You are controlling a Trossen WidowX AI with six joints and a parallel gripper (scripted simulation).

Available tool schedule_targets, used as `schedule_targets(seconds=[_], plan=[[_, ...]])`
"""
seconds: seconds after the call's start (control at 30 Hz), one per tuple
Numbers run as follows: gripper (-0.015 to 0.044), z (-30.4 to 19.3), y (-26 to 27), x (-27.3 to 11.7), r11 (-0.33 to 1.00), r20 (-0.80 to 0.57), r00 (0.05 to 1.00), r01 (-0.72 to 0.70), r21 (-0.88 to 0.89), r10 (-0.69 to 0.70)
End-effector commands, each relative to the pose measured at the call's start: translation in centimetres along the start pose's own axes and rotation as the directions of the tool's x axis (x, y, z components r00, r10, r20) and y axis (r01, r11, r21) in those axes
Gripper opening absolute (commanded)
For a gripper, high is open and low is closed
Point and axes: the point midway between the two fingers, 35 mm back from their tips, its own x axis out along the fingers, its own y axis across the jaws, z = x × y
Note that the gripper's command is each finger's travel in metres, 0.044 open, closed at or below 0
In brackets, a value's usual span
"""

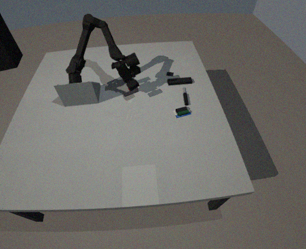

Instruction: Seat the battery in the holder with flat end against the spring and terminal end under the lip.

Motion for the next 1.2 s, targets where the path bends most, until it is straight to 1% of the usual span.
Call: schedule_targets(seconds=[0.0,1.17], plan=[[0.0068,-0.4,0.0,0.3,1.000,0.019,1.000,-0.002,0.009,0.001],[0.0068,-1.4,0.3,1.0,1.000,0.187,0.982,0.016,0.021,-0.019]])
